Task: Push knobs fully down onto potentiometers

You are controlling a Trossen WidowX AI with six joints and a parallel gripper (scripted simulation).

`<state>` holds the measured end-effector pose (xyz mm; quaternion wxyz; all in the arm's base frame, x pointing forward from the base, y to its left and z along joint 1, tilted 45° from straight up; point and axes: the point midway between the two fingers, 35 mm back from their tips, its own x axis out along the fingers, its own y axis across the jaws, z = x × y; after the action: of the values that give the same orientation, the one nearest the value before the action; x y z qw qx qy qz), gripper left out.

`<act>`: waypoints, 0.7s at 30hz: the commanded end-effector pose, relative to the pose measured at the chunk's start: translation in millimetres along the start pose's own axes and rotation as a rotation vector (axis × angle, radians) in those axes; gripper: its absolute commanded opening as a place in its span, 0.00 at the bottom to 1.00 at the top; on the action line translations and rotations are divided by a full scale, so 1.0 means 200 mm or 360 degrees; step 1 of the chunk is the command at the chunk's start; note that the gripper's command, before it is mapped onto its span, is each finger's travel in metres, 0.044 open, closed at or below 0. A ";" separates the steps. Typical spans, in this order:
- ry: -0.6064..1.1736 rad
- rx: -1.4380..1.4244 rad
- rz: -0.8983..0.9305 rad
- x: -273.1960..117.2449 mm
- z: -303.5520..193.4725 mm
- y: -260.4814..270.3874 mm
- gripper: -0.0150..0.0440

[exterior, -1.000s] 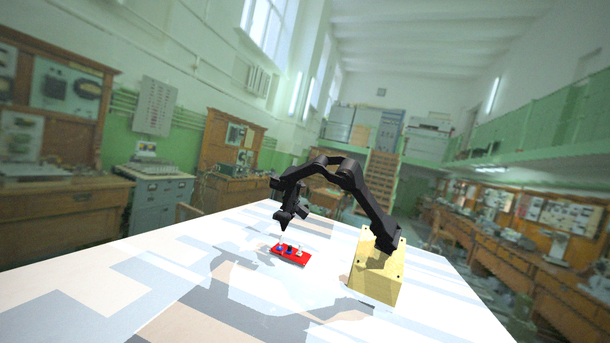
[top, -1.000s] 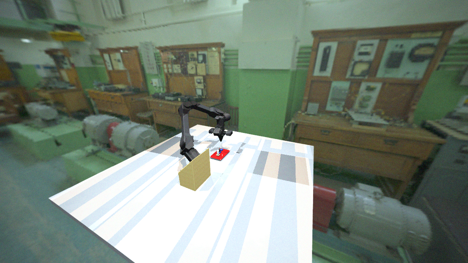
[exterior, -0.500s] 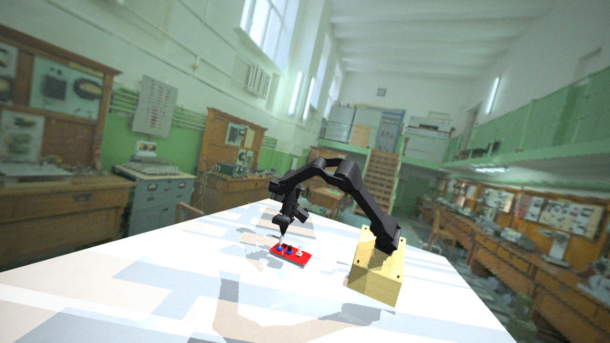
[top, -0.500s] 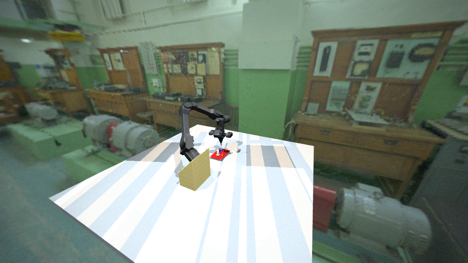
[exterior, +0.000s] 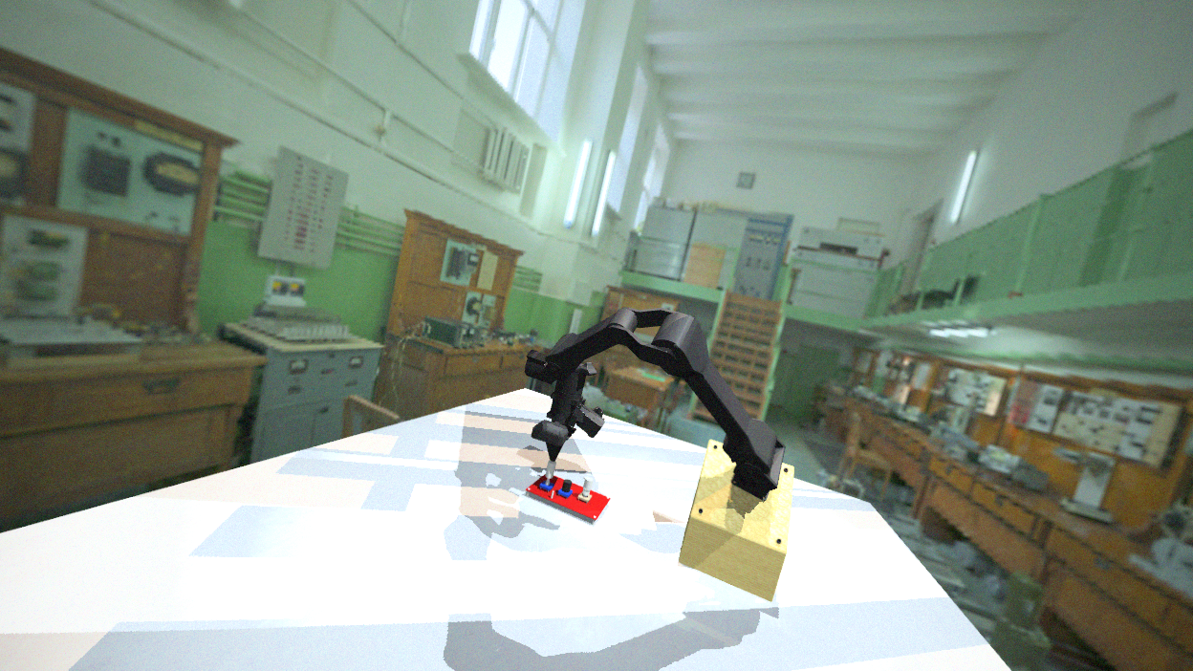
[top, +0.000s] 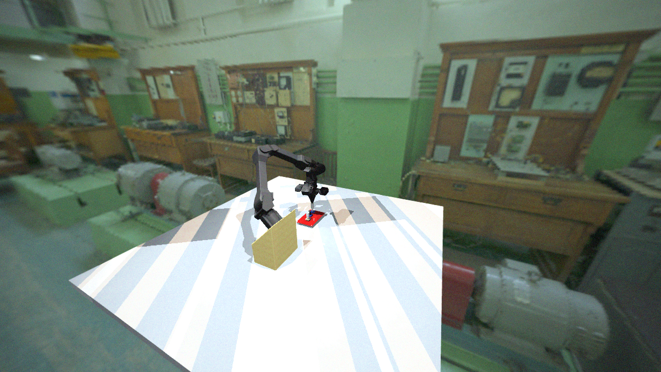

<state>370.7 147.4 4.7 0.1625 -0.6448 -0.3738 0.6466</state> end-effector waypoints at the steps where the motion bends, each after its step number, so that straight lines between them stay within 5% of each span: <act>1: 0.0001 0.0007 -0.0009 0.01 0.00 0.00 0.25; 21: 0.0001 0.0007 -0.0009 0.01 0.00 0.00 0.25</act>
<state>370.4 149.3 2.7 0.1633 -0.6447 -0.3738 0.6465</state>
